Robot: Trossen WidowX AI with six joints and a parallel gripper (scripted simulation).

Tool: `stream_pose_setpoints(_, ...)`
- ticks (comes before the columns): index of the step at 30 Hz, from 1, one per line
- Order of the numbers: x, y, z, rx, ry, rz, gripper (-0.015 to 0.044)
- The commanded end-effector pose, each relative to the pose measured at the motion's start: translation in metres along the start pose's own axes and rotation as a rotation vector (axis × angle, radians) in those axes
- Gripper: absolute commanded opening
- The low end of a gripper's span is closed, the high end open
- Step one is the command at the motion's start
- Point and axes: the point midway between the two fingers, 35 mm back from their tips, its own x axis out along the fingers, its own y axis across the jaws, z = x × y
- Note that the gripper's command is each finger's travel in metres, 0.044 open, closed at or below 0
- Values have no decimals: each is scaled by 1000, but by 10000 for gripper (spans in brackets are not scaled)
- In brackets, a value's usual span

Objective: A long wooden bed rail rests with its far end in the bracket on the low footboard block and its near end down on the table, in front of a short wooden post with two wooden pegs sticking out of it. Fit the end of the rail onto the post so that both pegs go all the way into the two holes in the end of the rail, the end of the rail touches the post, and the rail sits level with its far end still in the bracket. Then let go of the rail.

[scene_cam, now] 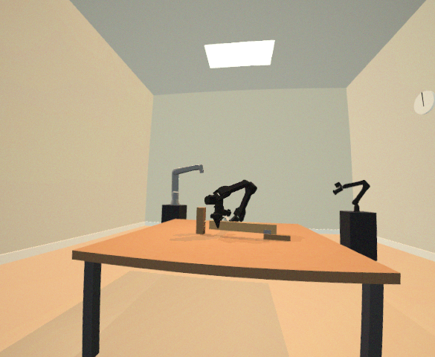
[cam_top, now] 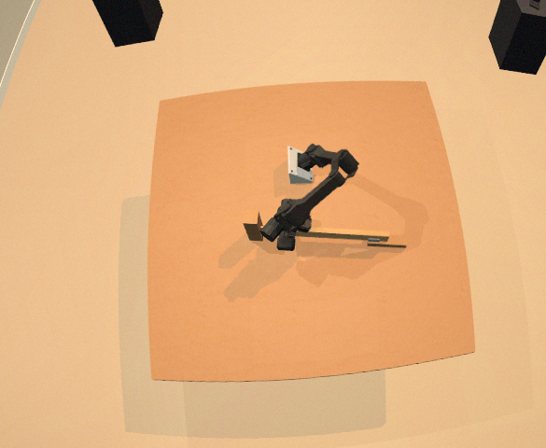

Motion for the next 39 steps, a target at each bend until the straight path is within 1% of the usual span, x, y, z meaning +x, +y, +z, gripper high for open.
stream_pose_setpoints(1, -3, 0, 0, 0, 2, -7, 0)
stream_pose_setpoints(39, -2, 1, -7, 0, 3, -7, 0)
